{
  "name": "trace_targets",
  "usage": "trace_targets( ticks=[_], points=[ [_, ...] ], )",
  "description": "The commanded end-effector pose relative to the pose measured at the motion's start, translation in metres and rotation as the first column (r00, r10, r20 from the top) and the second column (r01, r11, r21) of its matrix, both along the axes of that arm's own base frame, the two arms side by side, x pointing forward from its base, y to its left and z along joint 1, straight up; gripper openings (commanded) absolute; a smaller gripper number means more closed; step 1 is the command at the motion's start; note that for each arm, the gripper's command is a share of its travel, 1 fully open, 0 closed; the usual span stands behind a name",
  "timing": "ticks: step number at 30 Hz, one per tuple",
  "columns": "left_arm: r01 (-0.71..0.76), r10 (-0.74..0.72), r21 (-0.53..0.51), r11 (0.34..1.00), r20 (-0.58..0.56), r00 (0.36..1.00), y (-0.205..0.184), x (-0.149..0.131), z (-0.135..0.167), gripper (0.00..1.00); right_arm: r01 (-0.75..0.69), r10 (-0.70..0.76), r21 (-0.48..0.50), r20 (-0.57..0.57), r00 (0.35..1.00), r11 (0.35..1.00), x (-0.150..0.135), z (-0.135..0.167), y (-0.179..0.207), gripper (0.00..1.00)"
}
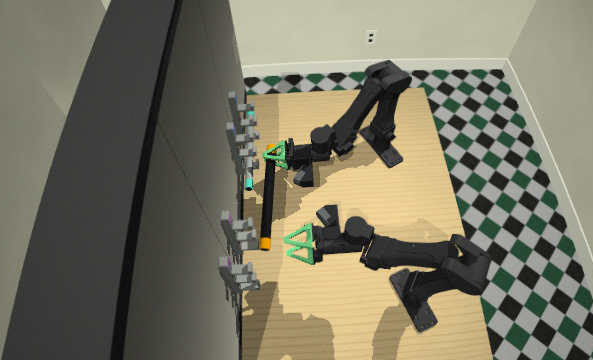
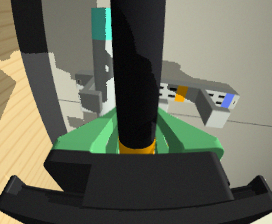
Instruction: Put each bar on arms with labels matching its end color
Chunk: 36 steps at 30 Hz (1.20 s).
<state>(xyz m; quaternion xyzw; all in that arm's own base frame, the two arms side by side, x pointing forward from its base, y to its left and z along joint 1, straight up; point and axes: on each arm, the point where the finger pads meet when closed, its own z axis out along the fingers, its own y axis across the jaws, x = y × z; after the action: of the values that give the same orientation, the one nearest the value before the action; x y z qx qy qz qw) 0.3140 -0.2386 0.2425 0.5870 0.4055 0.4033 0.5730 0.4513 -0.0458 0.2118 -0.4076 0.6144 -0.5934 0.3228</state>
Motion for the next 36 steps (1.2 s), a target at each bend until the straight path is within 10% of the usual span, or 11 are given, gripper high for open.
trace_targets(
  ticks=[1, 36],
  points=[
    [0.009, -0.009, -0.015, 1.0, 0.011, 1.0, 0.004, -0.001, 0.006, 1.0, -0.004, 0.0, 0.039, 0.119, 0.993, 0.999, 0.005, 0.028, 0.001, 0.0],
    [0.009, -0.009, -0.015, 1.0, 0.011, 1.0, 0.015, 0.008, 0.006, 1.0, -0.004, 0.0, 0.039, 0.119, 0.993, 0.999, 0.001, 0.02, 0.0, 0.0]
  ],
)
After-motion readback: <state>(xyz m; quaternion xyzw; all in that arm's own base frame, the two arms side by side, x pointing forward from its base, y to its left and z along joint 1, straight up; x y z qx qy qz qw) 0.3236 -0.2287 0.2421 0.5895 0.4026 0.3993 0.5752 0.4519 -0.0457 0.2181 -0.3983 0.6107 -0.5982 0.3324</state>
